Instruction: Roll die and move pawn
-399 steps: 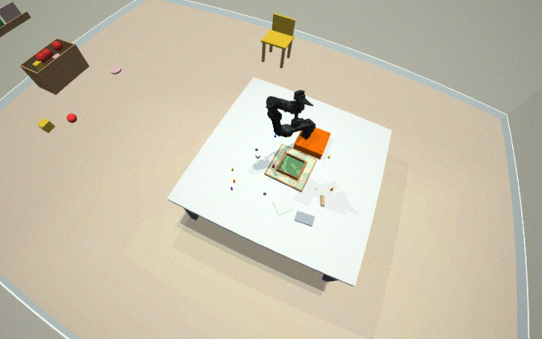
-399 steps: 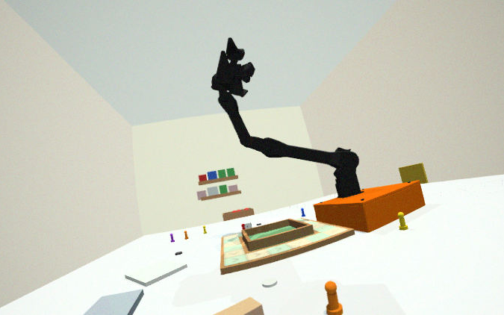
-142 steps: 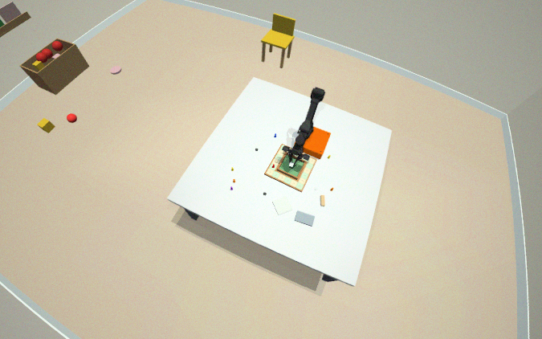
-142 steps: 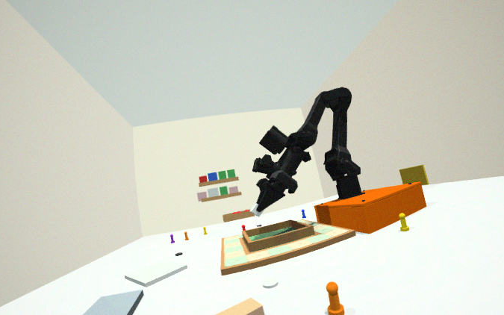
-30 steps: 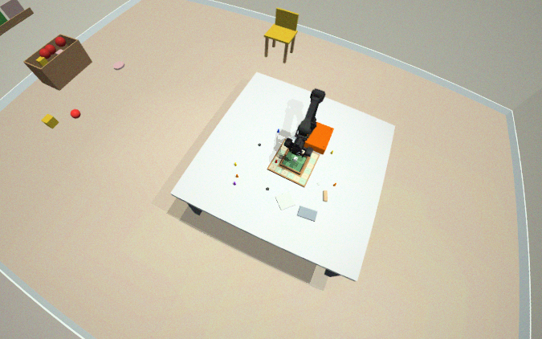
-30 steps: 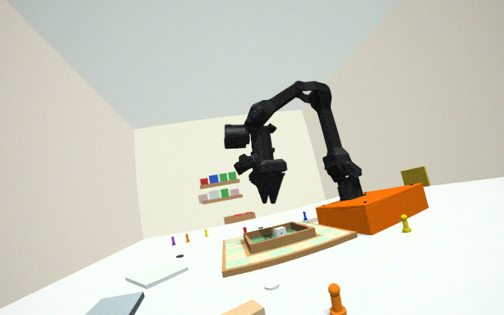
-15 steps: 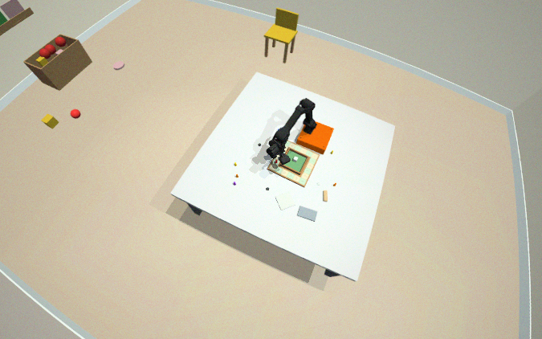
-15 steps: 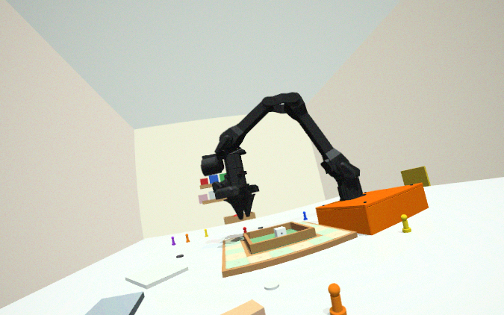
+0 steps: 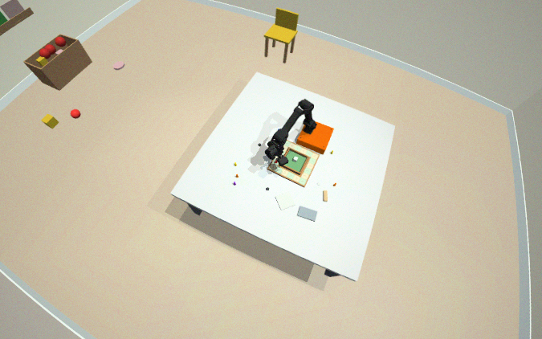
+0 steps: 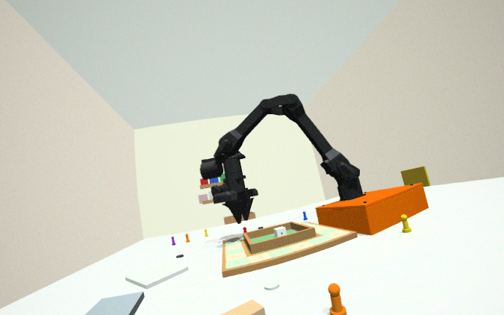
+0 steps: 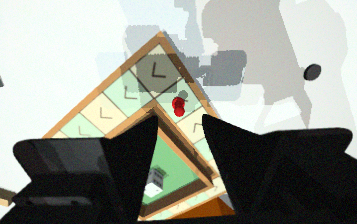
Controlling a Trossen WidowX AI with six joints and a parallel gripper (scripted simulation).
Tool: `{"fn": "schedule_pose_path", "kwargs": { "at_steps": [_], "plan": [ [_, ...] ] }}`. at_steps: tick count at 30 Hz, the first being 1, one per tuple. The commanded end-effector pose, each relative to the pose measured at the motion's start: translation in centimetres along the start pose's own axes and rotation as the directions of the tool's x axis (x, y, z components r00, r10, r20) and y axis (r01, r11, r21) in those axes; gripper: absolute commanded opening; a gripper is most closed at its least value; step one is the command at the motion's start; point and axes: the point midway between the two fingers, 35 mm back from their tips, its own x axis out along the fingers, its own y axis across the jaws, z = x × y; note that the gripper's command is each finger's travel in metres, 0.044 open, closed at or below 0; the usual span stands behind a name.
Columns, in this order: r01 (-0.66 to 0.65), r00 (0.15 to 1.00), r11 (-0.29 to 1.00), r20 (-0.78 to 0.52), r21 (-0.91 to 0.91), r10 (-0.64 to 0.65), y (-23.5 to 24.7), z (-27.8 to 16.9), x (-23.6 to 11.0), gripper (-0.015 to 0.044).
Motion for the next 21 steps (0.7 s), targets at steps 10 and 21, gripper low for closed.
{"fn": "schedule_pose_path", "kwargs": {
  "at_steps": [10, 21],
  "plan": [
    [-0.003, 1.0, 1.0, -0.003, 0.004, 0.003, 0.0, -0.1, 2.1, 0.02],
    [-0.003, 1.0, 1.0, -0.003, 0.004, 0.003, 0.0, -0.1, 3.9, 0.02]
  ]
}}
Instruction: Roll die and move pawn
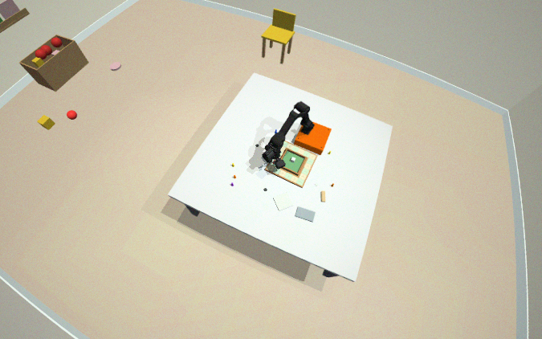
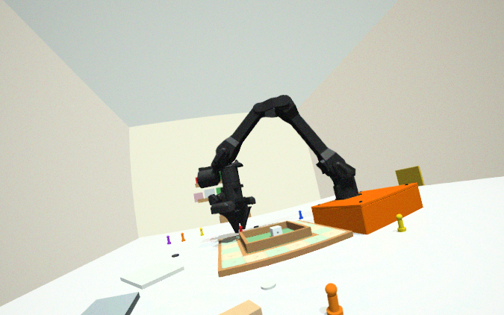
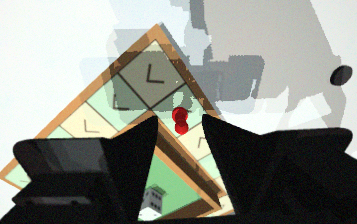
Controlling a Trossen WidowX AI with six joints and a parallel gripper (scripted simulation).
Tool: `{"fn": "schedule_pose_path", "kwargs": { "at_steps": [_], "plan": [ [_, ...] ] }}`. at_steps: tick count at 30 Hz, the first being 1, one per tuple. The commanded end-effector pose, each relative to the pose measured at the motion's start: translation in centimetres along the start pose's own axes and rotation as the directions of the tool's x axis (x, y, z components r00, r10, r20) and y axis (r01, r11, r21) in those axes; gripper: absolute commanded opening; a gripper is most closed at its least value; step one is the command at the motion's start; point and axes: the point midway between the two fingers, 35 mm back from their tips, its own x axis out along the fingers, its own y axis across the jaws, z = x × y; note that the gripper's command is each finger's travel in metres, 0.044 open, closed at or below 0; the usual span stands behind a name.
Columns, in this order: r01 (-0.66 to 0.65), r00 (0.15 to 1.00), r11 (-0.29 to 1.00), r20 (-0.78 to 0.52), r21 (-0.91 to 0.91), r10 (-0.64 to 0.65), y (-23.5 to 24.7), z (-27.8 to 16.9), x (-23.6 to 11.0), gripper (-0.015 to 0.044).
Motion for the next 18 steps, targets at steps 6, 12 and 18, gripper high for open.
{"fn": "schedule_pose_path", "kwargs": {
  "at_steps": [6, 12, 18],
  "plan": [
    [-0.003, 1.0, 1.0, -0.004, 0.001, 0.003, -0.03, -0.21, 0.85, 0.0121],
    [-0.003, 1.0, 1.0, -0.004, 0.001, 0.003, -0.03, -0.21, 0.85, 0.0023],
    [-0.003, 1.0, 1.0, -0.004, 0.001, 0.003, -0.02, -0.19, 0.75, 0.0]
  ]
}}
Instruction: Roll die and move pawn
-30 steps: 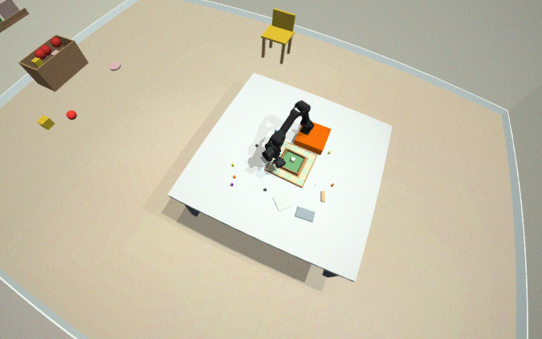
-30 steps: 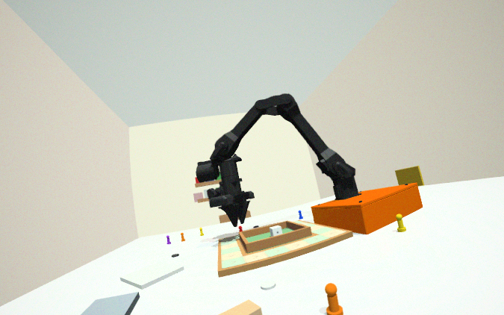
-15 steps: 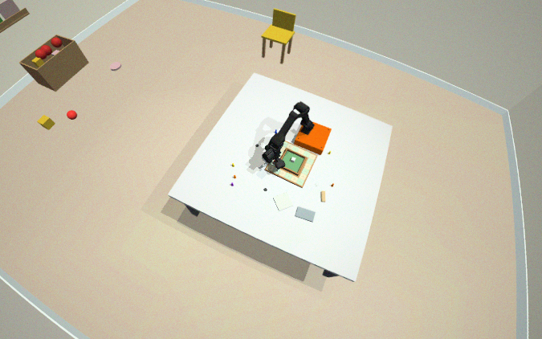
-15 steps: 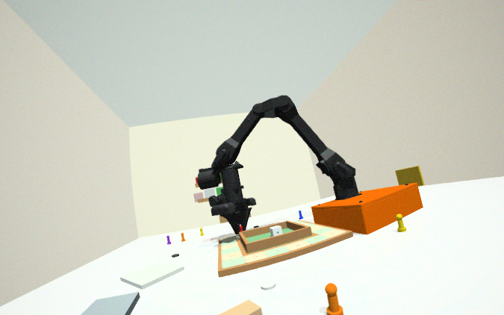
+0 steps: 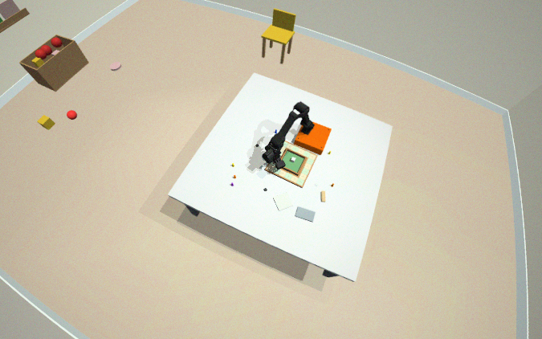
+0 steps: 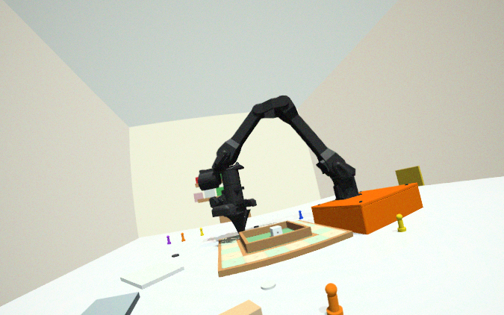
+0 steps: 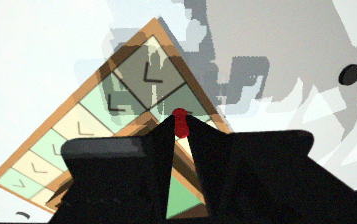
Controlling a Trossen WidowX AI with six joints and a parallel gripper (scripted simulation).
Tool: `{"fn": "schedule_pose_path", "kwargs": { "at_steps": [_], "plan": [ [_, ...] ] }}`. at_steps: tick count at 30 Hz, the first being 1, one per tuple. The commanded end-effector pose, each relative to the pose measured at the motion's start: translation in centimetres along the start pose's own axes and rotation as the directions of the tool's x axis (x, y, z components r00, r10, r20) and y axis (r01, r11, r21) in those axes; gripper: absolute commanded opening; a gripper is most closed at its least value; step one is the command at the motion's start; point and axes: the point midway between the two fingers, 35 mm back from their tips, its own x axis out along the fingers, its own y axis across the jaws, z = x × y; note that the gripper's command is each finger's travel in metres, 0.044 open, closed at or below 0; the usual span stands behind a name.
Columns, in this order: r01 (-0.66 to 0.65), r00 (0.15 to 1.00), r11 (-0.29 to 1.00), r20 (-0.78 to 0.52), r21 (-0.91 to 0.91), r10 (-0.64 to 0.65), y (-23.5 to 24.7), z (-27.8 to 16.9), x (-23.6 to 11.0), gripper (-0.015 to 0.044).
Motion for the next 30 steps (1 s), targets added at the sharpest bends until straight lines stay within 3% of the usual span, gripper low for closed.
{"fn": "schedule_pose_path", "kwargs": {
  "at_steps": [1, 19, 26, 30],
  "plan": [
    [-0.004, 1.0, 1.0, 0.0, 0.0, 0.004, 0.1, 0.1, -0.4, 0.0],
    [-0.005, 1.0, 1.0, 0.0, 0.0, 0.005, 0.4, -0.1, -12.2, 0.0],
    [-0.005, 1.0, 1.0, 0.0, 0.0, 0.005, 0.5, -0.1, -12.6, 0.0],
    [-0.005, 1.0, 1.0, 0.002, -0.004, 0.005, 2.1, 0.5, -10.6, 0.0]
  ]
}}
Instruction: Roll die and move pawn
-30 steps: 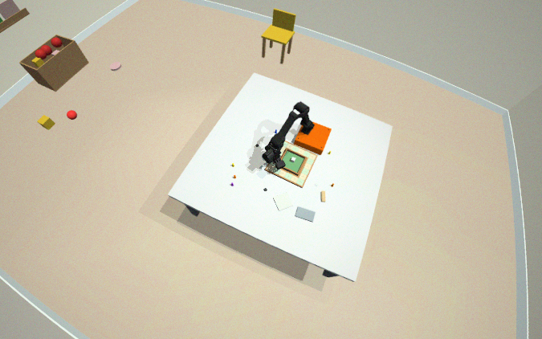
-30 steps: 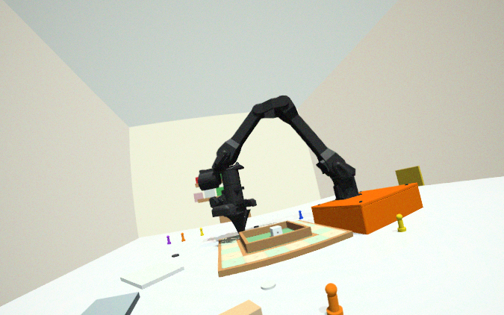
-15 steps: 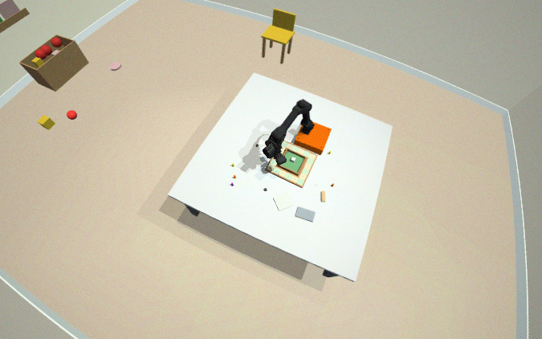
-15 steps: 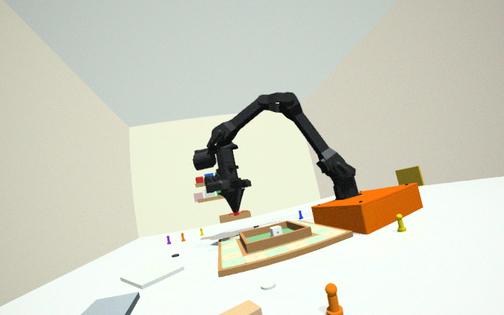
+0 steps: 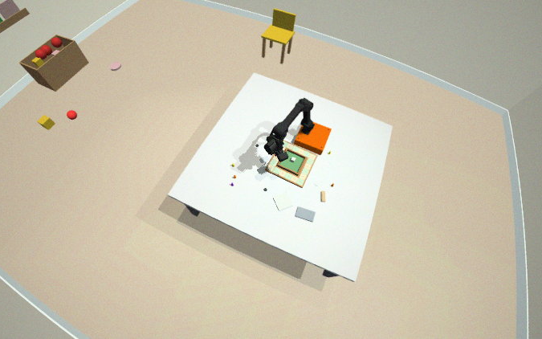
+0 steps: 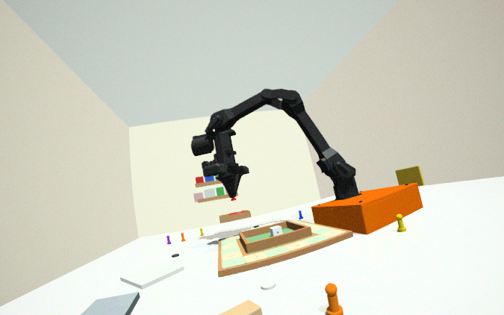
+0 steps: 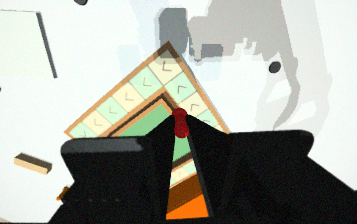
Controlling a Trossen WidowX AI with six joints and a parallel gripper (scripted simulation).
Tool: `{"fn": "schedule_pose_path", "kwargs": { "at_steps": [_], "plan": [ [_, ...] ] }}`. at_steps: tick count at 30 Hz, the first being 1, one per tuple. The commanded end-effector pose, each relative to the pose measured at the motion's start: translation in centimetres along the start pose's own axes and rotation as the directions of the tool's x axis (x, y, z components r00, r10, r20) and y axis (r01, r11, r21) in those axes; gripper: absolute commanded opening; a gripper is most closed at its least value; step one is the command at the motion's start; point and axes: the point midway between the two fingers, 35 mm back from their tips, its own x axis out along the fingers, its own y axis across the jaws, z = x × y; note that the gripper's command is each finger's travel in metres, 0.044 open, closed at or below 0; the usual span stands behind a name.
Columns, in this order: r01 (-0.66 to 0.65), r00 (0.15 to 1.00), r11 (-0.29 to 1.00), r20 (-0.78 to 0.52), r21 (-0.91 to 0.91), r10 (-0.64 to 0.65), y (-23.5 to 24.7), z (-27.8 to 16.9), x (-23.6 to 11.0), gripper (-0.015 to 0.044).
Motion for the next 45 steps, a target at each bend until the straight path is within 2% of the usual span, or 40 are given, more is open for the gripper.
{"fn": "schedule_pose_path", "kwargs": {
  "at_steps": [1, 8, 15, 22, 40, 45],
  "plan": [
    [-0.005, 1.0, 1.0, 0.005, -0.005, 0.005, 1.8, 0.6, 1.7, 0.0],
    [-0.008, 1.0, 1.0, 0.004, -0.002, 0.008, 5.1, 1.1, 6.2, 0.0],
    [-0.008, 1.0, 1.0, 0.003, -0.001, 0.008, 5.4, 1.1, 6.9, 0.0],
    [-0.008, 1.0, 1.0, 0.003, -0.001, 0.008, 5.4, 1.1, 10.0, 0.0],
    [-0.008, 1.0, 1.0, 0.003, -0.001, 0.008, 5.4, 1.1, 11.8, 0.0],
    [-0.007, 1.0, 1.0, 0.006, -0.004, 0.007, 5.5, 1.3, 11.3, 0.0131]
  ]
}}
